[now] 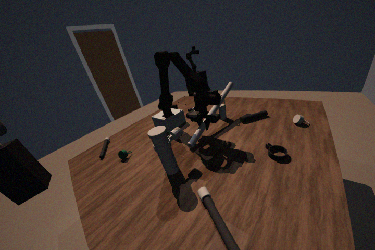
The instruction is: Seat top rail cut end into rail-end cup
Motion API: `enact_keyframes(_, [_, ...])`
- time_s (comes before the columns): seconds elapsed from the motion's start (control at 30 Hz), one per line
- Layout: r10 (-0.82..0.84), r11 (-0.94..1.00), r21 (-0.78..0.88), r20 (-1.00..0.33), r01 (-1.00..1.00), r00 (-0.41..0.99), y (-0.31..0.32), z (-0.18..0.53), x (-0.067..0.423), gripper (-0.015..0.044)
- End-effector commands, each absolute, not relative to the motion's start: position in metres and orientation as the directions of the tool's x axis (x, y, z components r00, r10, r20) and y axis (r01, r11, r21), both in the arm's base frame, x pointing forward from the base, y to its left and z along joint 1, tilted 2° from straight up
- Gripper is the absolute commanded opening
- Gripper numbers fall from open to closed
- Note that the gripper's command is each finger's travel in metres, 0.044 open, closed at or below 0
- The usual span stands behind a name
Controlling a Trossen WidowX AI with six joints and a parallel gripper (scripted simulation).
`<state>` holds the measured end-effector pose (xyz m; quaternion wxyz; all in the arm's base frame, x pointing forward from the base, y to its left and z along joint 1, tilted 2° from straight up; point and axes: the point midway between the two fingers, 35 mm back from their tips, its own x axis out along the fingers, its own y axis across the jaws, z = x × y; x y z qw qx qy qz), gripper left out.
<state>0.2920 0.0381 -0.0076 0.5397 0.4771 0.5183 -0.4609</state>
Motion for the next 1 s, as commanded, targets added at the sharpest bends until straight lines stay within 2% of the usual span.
enact_keyframes(0.0, [-0.074,0.129,0.053,-0.995,0.990,0.063,0.033,0.011,0.297,0.0000])
enact_keyframes(0.3, [-0.306,0.143,0.054,-0.947,0.988,0.096,0.013,0.067,0.298,0.0000])
enact_keyframes(0.97, [-0.299,0.142,0.036,-0.951,0.989,0.078,0.014,0.062,0.296,0.0000])
